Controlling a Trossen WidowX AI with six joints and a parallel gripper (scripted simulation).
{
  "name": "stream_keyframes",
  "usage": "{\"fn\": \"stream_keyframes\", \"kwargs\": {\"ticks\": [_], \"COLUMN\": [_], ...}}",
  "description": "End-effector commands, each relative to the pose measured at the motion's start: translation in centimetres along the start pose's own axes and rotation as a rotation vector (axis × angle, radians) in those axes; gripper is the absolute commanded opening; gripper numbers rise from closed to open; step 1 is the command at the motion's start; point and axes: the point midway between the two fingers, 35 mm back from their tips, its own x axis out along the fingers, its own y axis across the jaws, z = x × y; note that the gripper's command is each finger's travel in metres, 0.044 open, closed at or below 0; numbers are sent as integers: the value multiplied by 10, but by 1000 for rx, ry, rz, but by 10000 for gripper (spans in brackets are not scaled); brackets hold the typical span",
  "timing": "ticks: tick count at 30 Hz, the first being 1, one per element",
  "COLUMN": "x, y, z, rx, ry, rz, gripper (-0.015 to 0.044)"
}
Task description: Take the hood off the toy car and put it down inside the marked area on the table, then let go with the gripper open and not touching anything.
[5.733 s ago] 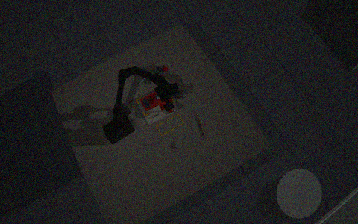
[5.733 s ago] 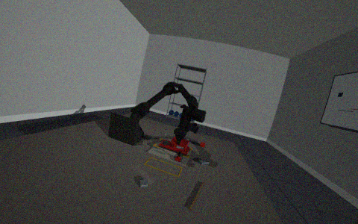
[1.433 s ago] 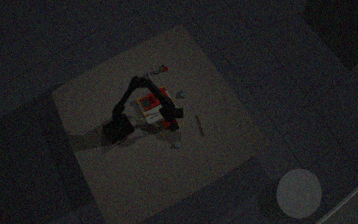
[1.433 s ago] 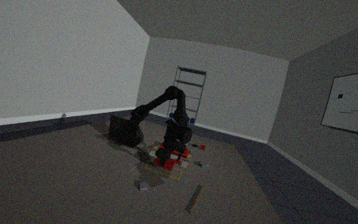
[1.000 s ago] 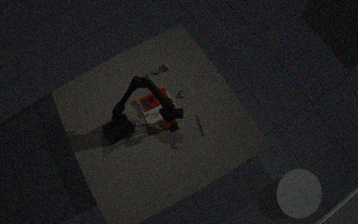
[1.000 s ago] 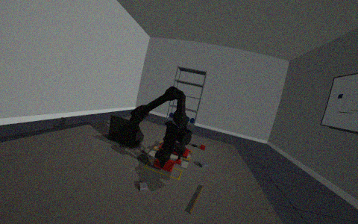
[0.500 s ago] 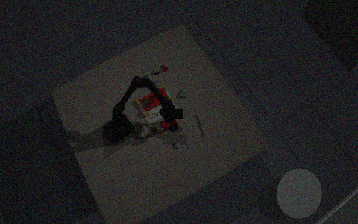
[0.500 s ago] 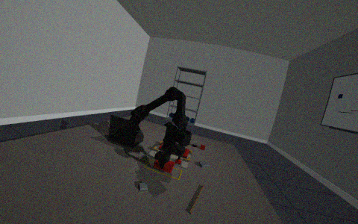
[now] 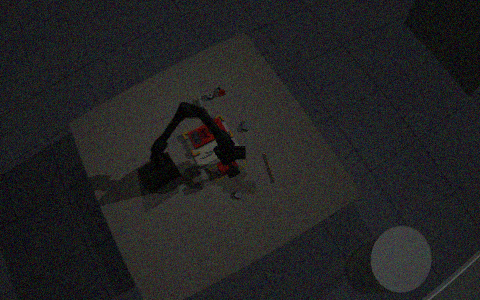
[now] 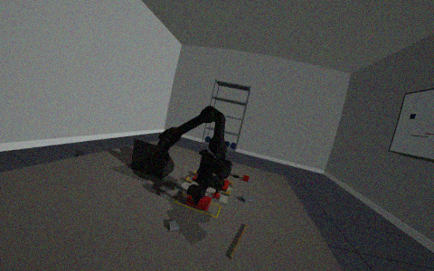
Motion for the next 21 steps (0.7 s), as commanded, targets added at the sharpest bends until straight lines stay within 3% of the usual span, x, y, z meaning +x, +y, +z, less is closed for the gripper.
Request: {"fn": "stream_keyframes", "kwargs": {"ticks": [1, 13, 21], "x": [2, 8, 6], "y": [1, 1, 0], "z": [1, 0, 0], "rx": [4, 4, 0], "ry": [-5, -5, 0], "rz": [5, 6, 0], "gripper": [0, 0, 210]}}
